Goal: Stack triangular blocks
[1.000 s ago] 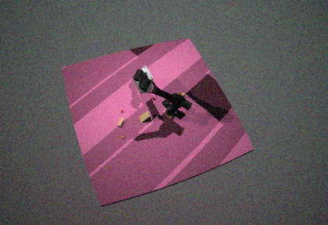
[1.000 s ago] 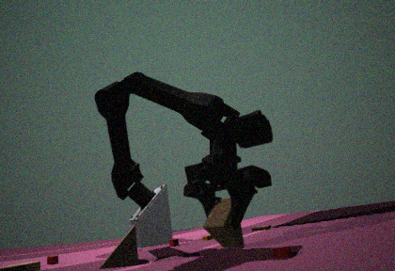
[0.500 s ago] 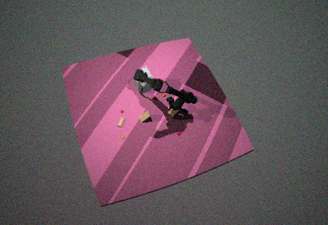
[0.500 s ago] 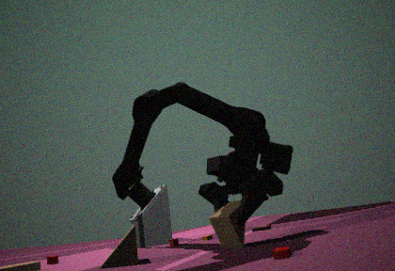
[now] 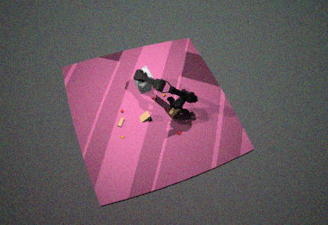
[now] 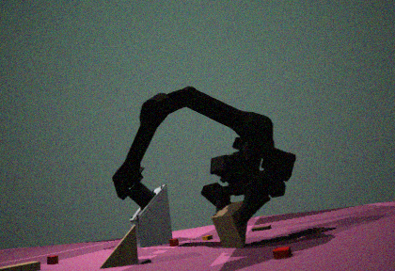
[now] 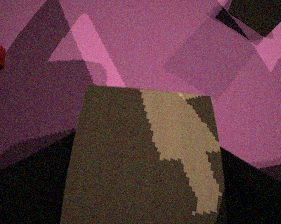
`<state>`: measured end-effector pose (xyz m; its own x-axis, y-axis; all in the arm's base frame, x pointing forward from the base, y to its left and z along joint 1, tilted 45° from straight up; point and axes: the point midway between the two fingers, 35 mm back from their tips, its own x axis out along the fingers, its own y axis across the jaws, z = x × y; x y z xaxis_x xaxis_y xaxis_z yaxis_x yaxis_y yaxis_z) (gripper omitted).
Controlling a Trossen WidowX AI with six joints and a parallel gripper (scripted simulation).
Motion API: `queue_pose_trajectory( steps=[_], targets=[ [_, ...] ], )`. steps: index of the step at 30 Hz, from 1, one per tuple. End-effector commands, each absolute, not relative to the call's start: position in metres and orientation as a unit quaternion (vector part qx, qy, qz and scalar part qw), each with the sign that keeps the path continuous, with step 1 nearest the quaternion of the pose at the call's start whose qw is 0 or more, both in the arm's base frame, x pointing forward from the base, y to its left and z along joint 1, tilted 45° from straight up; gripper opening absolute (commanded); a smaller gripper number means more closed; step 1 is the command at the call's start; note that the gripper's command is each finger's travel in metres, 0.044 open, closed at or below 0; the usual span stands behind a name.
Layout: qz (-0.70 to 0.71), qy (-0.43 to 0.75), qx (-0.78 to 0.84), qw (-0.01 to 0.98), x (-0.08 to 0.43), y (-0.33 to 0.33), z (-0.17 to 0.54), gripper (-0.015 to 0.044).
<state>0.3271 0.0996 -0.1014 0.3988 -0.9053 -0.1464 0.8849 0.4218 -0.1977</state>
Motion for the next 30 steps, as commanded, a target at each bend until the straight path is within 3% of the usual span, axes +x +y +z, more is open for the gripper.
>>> queue_pose_trajectory(
  steps=[1, 5, 15, 23, 27, 30],
  targets=[
    [-0.537, 0.118, -0.044, 0.834, 0.326, 0.099, -0.102, 0.0341],
    [-0.537, 0.118, -0.044, 0.834, 0.326, 0.099, -0.102, 0.044],
    [-0.536, 0.119, -0.045, 0.835, 0.326, 0.101, -0.1, 0.044],
    [-0.492, 0.177, -0.063, 0.85, 0.308, 0.166, -0.027, 0.044],
    [-0.493, 0.17, -0.049, 0.852, 0.312, 0.165, -0.03, 0.044],
    [-0.56, 0.259, -0.016, 0.787, 0.312, 0.135, -0.033, 0.044]
  ],
)
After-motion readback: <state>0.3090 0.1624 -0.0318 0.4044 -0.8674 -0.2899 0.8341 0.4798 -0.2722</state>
